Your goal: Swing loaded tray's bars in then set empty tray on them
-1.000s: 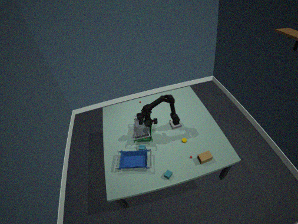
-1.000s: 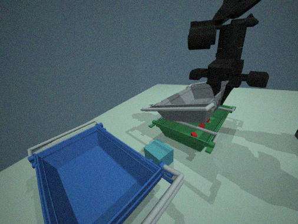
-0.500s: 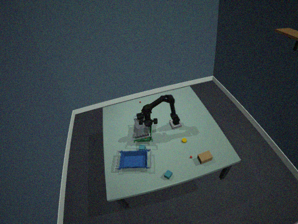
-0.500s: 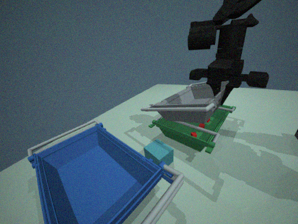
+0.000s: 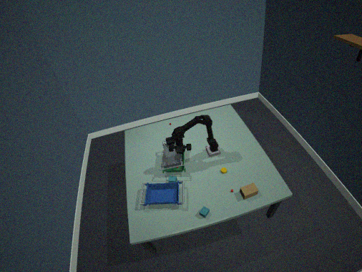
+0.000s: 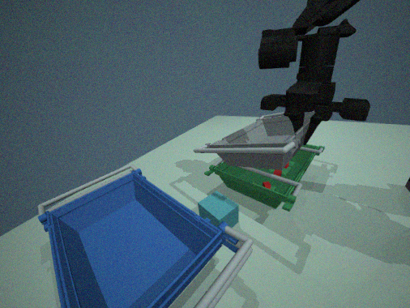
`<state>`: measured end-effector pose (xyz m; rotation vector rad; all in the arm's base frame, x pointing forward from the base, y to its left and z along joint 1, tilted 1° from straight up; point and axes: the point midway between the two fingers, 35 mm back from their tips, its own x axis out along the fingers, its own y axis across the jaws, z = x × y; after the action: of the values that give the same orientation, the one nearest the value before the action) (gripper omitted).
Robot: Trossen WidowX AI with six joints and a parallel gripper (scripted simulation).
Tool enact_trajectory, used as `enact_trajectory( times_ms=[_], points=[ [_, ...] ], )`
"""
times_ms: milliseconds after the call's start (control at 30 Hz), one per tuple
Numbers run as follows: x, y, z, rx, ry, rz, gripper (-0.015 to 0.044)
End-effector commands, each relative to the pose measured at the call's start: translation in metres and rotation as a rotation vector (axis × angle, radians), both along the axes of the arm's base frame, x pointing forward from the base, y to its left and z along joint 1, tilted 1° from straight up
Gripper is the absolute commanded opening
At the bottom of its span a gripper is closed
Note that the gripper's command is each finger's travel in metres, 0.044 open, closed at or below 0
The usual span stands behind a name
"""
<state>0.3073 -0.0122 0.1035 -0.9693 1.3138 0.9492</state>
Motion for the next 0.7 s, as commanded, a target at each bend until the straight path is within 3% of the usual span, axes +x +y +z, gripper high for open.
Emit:
enact_trajectory(
  times_ms=[0, 667],
  points=[
    [-0.0033, 0.0014, -0.0048, 0.009, 0.02, -0.003, 0.0],
    [-0.0009, 0.0004, -0.0021, 0.001, 0.003, 0.0, 0.0]
  ],
)
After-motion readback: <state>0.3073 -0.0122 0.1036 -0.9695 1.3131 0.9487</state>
